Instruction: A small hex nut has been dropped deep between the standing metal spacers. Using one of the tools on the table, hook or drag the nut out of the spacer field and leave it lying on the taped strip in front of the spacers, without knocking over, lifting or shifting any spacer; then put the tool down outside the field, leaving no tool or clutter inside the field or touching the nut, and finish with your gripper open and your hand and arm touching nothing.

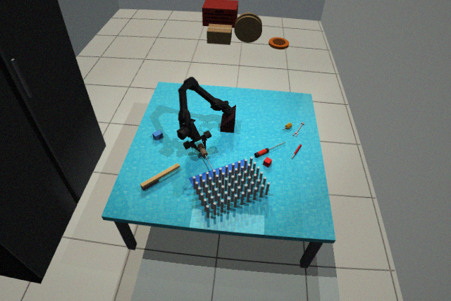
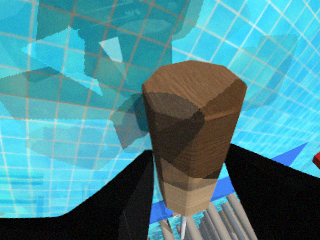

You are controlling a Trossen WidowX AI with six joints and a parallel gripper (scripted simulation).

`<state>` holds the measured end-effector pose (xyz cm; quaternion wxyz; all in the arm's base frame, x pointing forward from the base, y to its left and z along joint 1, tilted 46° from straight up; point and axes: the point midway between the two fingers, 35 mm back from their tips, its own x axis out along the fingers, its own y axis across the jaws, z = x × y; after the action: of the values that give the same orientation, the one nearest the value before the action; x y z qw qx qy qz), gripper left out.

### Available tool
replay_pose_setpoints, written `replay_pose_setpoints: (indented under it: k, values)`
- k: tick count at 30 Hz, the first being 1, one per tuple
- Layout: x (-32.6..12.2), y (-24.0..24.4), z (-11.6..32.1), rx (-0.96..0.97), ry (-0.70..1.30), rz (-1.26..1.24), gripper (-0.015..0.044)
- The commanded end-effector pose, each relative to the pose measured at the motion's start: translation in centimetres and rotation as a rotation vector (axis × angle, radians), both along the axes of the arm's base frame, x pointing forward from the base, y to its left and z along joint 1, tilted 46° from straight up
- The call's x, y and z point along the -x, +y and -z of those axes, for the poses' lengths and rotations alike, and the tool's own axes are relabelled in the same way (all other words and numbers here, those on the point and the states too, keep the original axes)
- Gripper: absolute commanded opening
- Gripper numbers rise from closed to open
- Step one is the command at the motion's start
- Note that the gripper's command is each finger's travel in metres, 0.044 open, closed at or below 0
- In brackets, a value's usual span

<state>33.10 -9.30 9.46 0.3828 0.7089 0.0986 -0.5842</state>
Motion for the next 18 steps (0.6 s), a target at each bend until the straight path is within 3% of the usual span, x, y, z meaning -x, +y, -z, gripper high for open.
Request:
replay_pose_setpoints:
  k: [1,9,18]
  values:
    - [1.2,-0.3,-0.7,-0.001,0.000,-0.004,0.0000]
    - [3.1,-0.6,-1.7,0.000,0.005,-0.008,0.0000]
    - [2.5,2.8,-4.9,-0.007,0.006,-0.004,0.0000]
